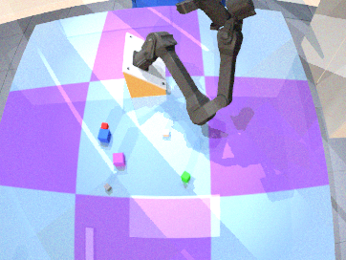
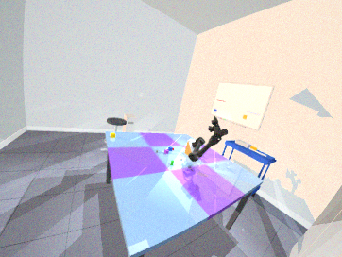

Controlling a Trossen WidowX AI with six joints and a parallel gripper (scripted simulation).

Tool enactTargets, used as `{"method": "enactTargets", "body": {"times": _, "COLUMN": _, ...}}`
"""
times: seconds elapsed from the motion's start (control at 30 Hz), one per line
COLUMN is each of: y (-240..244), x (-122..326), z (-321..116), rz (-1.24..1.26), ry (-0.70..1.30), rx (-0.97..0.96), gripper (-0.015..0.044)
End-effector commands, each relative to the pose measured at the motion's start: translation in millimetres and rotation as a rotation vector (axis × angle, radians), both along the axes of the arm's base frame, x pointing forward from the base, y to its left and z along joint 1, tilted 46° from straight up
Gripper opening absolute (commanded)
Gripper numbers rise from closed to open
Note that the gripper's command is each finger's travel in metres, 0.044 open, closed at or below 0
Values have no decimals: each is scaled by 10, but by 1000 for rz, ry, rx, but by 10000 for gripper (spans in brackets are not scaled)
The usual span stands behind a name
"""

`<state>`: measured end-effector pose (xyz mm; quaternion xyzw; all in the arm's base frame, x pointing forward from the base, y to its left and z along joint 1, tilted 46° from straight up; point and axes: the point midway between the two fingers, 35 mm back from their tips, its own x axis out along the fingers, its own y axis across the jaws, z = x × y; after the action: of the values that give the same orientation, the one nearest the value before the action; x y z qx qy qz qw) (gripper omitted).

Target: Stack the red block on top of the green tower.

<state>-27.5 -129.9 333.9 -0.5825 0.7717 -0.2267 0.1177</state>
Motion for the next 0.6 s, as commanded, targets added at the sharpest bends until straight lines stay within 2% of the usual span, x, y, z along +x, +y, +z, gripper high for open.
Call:
{"method": "enactTargets", "body": {"times": 0.0, "y": -3, "x": -2, "z": -1, "rz": 1, "ry": -3, "rx": 0, "gripper": 426}}
{"method": "enactTargets", "body": {"times": 0.03, "y": -12, "x": -6, "z": -4, "rz": 6, "ry": -12, "rx": 2, "gripper": 440}}
{"method": "enactTargets", "body": {"times": 0.33, "y": -250, "x": -94, "z": -108, "rz": 108, "ry": -236, "rx": 49, "gripper": 440}}
{"method": "enactTargets", "body": {"times": 0.57, "y": -558, "x": -88, "z": -340, "rz": 226, "ry": -484, "rx": 168, "gripper": 440}}
